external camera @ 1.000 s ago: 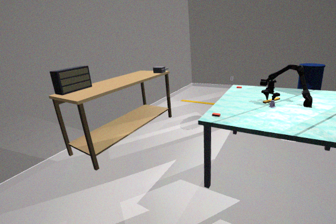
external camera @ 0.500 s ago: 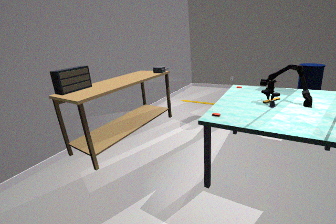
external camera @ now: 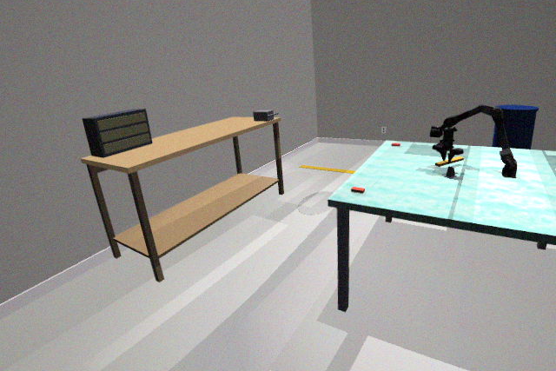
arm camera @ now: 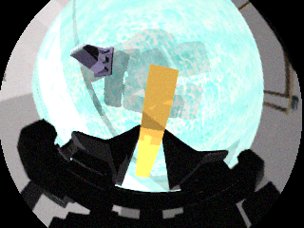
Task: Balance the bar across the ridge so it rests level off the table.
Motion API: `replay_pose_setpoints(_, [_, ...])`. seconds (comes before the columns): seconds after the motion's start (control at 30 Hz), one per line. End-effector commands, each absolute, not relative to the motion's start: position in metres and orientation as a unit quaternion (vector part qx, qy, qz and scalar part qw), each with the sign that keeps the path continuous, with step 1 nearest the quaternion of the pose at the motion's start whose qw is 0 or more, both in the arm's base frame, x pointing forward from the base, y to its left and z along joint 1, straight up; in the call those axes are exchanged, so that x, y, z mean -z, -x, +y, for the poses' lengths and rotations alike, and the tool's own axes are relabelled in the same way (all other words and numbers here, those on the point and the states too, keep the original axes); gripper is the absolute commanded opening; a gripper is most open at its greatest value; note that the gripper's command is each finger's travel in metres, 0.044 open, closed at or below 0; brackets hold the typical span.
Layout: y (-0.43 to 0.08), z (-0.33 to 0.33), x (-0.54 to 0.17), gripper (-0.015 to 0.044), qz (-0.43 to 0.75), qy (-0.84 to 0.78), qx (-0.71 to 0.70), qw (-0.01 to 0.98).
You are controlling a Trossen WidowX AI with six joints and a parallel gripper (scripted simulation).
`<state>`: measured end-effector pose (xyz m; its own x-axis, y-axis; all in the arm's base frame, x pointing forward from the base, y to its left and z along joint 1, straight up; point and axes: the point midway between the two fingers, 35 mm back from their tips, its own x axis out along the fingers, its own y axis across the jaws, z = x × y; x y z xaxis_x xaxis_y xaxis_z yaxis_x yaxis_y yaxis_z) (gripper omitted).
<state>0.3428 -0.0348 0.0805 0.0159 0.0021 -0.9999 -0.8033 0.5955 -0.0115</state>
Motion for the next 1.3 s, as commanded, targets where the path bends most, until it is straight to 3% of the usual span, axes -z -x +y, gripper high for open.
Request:
replay_pose_setpoints(0.0, [-0.346, -0.035, -0.094, 0.0000, 0.622, 0.324, -0.313, 0.641])
replay_pose_setpoints(0.97, [-0.338, -0.034, -0.163, 0.0000, 0.622, 0.325, -0.313, 0.640])
replay_pose_setpoints(1.27, [-0.343, -0.003, -0.163, 0.0000, 0.618, 0.330, -0.320, 0.637])
